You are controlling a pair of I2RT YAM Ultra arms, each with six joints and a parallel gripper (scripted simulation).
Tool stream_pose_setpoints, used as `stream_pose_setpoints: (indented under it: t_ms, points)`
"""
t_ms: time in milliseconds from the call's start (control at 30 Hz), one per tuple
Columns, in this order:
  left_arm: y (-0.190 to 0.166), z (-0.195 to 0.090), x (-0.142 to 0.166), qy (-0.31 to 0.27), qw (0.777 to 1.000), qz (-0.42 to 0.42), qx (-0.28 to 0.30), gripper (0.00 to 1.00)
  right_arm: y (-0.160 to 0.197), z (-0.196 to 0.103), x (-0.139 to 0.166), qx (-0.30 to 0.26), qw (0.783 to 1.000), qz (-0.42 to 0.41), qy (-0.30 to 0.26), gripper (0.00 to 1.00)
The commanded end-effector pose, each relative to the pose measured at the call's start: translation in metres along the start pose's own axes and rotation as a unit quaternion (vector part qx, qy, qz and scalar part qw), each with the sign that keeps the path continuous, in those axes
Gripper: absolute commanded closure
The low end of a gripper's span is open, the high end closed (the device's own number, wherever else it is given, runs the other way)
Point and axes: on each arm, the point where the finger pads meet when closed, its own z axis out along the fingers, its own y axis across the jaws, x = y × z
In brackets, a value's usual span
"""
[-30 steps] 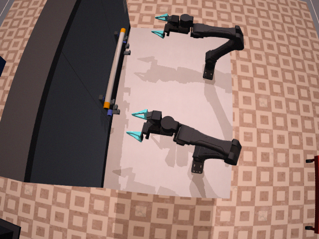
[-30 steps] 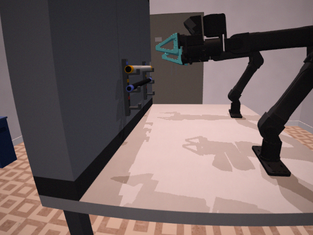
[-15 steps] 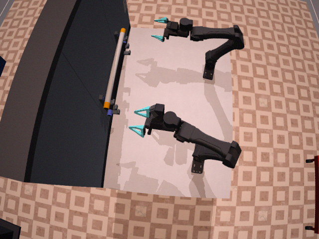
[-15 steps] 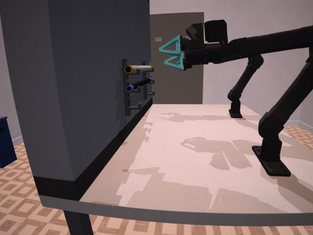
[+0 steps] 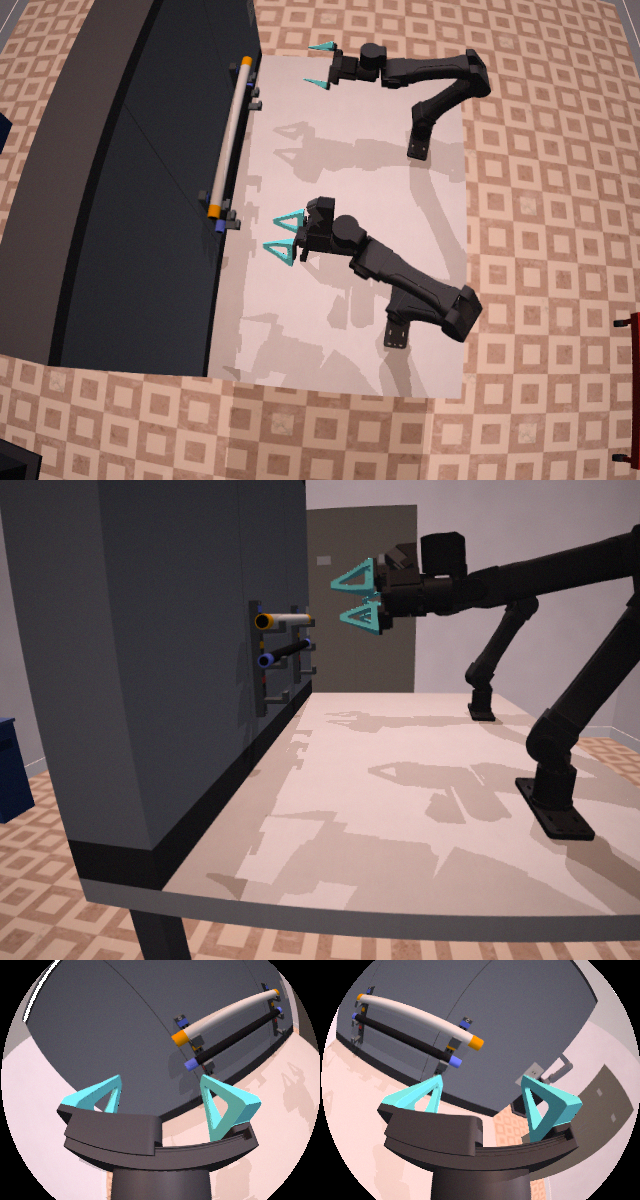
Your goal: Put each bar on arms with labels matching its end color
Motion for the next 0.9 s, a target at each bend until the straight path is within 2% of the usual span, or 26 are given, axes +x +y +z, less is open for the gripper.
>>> stream_pose_setpoints:
  t_ms: [0,867]
  points:
    - [-0.003,0.0,-0.006,-0.009,1.0,0.025,-0.017,0.0,-0.001,-0.003,-0.009,0.014,0.999,-0.03,-0.019,0.0]
    - [-0.055,-0.003,-0.007,-0.001,0.982,0.189,-0.026,0.0,0.039,-0.002,-0.001,0.005,0.98,-0.194,-0.03,0.0]
